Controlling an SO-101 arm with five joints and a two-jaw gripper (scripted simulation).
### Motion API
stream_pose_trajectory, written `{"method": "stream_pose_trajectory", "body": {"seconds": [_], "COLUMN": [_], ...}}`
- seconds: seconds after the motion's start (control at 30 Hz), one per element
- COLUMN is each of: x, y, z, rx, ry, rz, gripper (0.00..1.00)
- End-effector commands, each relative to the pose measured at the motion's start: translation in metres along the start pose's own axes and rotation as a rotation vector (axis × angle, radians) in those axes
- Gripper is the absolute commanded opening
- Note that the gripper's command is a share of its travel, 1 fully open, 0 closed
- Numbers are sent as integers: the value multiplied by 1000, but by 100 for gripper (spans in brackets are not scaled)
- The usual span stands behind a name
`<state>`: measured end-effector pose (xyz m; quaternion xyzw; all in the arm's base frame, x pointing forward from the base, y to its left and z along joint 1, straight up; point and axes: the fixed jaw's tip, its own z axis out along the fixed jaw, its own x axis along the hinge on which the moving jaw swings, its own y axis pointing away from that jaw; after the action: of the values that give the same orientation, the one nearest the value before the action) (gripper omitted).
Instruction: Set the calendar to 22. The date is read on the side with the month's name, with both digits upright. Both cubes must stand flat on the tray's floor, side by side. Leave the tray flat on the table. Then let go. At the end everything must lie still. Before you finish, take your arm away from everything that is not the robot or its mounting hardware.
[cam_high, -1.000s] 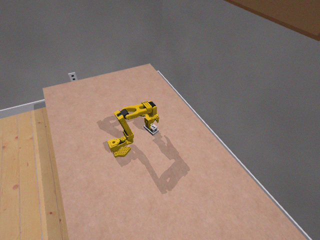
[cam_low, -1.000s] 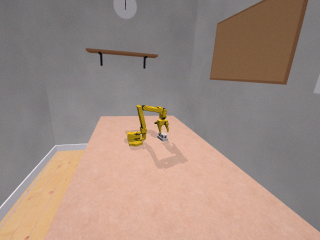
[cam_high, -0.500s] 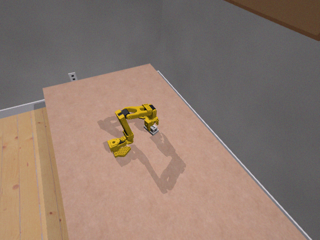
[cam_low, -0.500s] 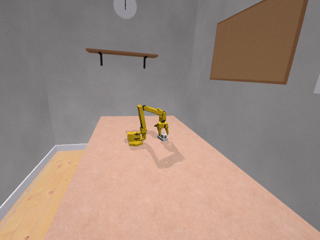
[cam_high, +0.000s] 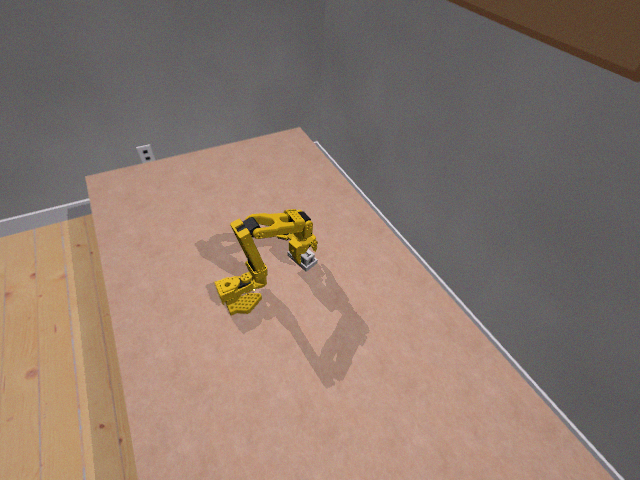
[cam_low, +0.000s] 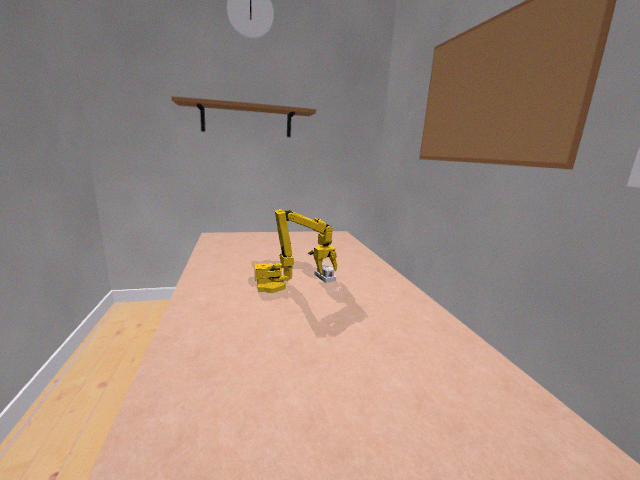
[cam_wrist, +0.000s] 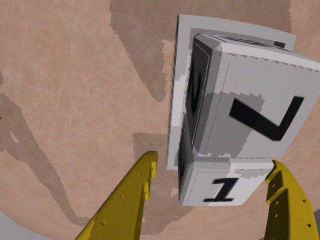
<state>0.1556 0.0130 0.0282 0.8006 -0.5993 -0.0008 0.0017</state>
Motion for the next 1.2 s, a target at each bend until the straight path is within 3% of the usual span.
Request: {"method": "stream_pose_trajectory", "body": {"seconds": [0.0,1.17], "x": [1,1], "y": [-1,-10], "z": [-1,-1], "rx": [12,12], "ry": [1,1], "rz": [-4,-4], "gripper": [35,19]}}
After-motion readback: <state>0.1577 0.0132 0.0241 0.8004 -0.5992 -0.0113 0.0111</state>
